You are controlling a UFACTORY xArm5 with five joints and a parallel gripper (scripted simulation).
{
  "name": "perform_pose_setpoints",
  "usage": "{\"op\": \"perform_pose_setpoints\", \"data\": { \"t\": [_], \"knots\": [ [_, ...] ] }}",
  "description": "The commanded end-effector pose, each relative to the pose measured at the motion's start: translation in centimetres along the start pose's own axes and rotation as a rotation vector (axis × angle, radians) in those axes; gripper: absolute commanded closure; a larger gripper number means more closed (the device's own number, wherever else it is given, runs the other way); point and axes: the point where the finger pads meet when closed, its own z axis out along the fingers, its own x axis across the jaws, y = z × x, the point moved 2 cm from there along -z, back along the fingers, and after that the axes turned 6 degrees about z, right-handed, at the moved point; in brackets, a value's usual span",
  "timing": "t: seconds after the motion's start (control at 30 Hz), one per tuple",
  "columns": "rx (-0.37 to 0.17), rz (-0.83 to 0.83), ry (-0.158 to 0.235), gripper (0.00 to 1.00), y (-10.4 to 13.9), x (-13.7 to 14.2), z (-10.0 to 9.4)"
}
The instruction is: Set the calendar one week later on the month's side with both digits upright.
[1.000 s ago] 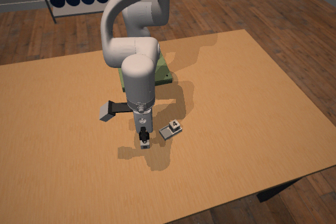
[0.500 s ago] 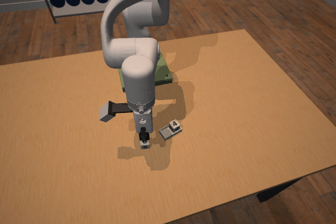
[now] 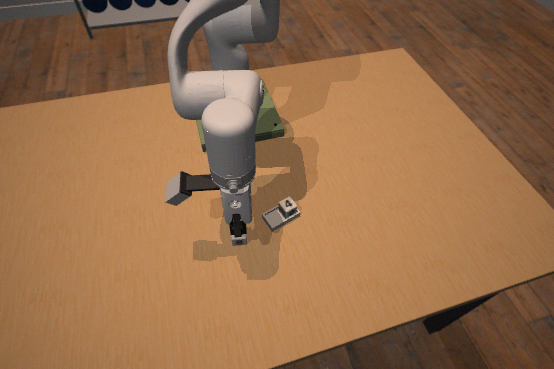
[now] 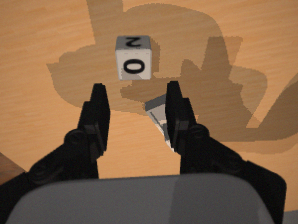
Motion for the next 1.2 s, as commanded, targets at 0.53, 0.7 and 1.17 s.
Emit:
{"op": "perform_pose_setpoints", "data": {
  "t": [0.53, 0.7, 1.17],
  "knots": [
    [0.000, 0.000, -0.005, 0.51, 0.0, -0.2, 2.4],
    [0.000, 0.000, -0.005, 0.51, 0.0, -0.2, 2.9],
    [0.000, 0.000, -0.005, 0.51, 0.0, -0.2, 3.4]
  ]
}}
